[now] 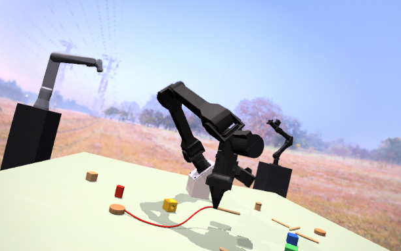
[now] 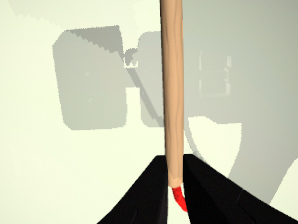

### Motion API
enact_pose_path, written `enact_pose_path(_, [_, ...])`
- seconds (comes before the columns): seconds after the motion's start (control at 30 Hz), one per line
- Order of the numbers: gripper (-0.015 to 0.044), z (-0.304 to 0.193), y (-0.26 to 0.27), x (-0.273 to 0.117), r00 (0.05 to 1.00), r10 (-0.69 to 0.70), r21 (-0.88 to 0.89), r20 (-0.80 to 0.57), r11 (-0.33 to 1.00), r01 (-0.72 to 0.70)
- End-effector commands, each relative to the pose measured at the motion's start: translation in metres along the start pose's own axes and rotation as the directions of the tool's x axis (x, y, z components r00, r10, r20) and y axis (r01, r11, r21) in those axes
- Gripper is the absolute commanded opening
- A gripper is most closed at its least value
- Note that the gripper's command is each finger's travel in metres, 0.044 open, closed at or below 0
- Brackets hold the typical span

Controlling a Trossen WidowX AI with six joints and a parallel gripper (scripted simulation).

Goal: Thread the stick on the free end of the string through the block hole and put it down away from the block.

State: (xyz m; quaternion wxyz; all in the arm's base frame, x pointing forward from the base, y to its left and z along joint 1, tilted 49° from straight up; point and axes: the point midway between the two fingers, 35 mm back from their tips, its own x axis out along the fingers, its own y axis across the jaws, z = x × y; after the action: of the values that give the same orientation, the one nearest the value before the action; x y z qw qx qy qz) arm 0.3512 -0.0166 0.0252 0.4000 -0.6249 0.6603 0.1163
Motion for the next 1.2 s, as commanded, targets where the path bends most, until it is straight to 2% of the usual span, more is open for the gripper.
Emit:
enact_pose_path(0.0, [0.0, -0.002, -0.005, -0.001, 1.0, -0.002, 0.177, 0.0, 0.984, 0.002])
enact_pose_path(0.23, [0.0, -0.006, -0.011, -0.001, 1.0, -0.001, 0.424, 0.002, 0.905, 0.0])
enact_pose_path(0.5, [0.0, -0.01, -0.018, -0.001, 1.0, -0.001, 0.673, 0.002, 0.74, -0.001])
enact_pose_path(0.83, [0.0, -0.015, -0.026, -0.001, 1.0, -0.001, 0.896, 0.001, 0.444, 0.0])
enact_pose_path(1.17, [0.0, -0.021, -0.034, -0.001, 1.0, -0.001, 0.996, 0.0, 0.087, 0.0])
